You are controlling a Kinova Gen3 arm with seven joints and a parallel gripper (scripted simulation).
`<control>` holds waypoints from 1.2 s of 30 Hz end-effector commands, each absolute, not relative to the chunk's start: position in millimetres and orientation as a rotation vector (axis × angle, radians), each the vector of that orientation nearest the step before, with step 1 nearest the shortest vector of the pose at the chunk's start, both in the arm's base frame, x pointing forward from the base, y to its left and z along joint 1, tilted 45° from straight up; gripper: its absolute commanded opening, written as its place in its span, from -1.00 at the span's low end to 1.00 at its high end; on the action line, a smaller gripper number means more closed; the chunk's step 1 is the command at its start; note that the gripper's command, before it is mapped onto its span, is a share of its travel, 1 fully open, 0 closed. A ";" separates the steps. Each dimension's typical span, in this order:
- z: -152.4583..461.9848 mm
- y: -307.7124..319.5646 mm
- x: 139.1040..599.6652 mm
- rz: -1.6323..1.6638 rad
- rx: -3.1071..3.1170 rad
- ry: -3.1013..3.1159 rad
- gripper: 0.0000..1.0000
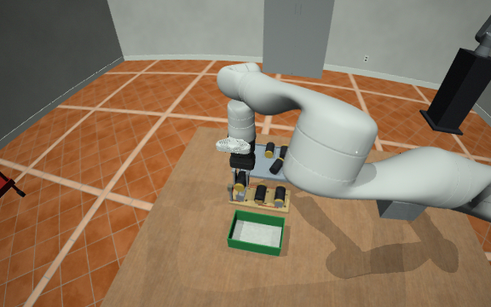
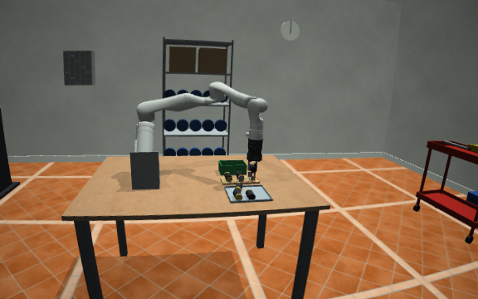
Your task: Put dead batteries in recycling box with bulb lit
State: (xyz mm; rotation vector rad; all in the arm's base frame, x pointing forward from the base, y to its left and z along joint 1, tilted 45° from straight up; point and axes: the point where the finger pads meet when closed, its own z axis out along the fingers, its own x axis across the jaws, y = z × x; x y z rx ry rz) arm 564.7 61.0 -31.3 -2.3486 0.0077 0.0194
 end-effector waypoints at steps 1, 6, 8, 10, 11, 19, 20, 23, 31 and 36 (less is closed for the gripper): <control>-30.5 59.8 565.3 0.017 -2.349 0.009 0.15; -30.5 59.8 565.3 0.017 -2.349 0.009 0.15; -31.2 60.5 565.3 0.017 -2.349 0.009 0.15; -34.2 63.6 565.3 0.017 -2.349 0.009 0.15; -34.2 63.6 565.3 0.017 -2.349 0.009 0.15; -40.0 69.4 565.2 0.017 -2.349 0.009 0.15; -40.0 69.4 565.2 0.017 -2.349 0.009 0.15; -40.0 69.4 565.2 0.017 -2.349 0.009 0.15; -40.0 69.4 565.2 0.017 -2.349 0.009 0.15; -40.0 69.4 565.2 0.017 -2.349 0.009 0.15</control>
